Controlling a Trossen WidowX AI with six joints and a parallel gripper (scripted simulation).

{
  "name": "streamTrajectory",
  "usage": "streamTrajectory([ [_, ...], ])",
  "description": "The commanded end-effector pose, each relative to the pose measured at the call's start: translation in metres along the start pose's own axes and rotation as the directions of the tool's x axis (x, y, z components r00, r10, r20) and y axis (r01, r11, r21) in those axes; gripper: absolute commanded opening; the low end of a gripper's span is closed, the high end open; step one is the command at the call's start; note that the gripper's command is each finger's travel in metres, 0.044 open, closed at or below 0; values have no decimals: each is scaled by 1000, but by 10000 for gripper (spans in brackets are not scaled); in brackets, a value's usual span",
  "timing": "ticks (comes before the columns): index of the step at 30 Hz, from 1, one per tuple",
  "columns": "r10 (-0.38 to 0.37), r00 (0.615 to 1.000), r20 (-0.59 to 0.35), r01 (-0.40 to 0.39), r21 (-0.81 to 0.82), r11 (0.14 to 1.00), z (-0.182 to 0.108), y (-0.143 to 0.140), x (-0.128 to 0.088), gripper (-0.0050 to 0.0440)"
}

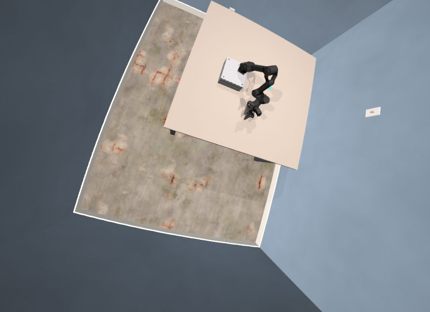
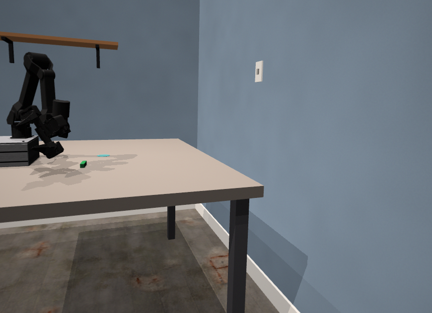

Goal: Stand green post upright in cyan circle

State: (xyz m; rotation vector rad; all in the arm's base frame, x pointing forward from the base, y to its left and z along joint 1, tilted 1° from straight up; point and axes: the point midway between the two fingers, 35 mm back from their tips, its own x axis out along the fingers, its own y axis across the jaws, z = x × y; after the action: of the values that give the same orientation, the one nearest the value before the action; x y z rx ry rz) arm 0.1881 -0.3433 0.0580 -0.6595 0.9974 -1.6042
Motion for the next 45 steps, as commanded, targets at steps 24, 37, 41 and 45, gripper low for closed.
streamTrajectory([
  [24, 206, 972, 113, -161, -319, 934, 37, 37, -14, 232],
  [37, 482, 866, 132, -257, -711, 655, 59, 80, -44, 232],
  [41, 567, 815, 117, -254, -807, 532, 63, 92, -58, 232],
  [45, 645, 758, 91, -237, -884, 403, 64, 102, -72, 232],
])
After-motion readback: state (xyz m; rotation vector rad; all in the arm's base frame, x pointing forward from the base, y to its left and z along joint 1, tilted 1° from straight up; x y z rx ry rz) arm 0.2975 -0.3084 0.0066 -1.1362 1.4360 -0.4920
